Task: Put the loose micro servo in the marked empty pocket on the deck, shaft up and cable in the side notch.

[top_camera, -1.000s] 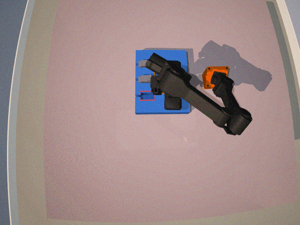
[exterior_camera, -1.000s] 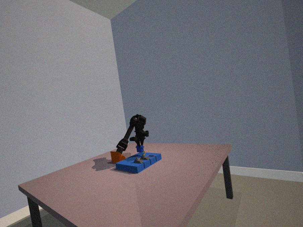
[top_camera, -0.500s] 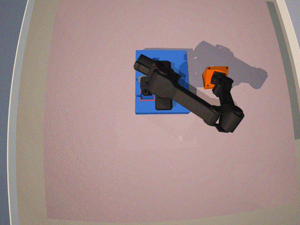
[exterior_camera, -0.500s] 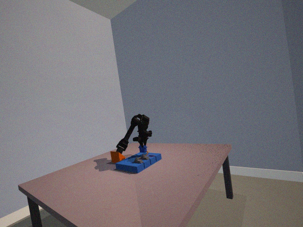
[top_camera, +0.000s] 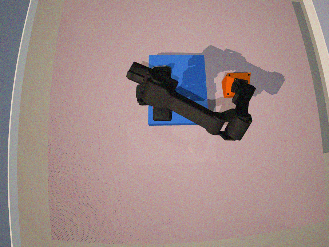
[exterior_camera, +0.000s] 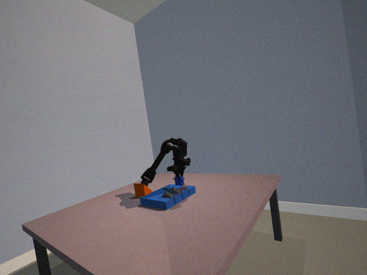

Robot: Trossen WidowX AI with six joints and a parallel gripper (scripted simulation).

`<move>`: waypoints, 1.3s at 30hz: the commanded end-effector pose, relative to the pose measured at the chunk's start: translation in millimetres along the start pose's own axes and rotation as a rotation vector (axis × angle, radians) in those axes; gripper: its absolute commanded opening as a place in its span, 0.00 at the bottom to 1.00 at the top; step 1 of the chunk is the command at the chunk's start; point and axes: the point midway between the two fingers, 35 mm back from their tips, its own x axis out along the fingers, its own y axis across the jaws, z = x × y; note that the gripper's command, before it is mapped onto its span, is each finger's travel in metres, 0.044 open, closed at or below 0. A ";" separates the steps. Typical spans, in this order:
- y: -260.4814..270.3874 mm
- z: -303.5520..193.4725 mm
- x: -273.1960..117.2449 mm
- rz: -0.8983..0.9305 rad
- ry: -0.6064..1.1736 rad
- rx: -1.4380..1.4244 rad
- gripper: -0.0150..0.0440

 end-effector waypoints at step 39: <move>0.9 17.8 28.4 0.003 -0.009 0.003 0.25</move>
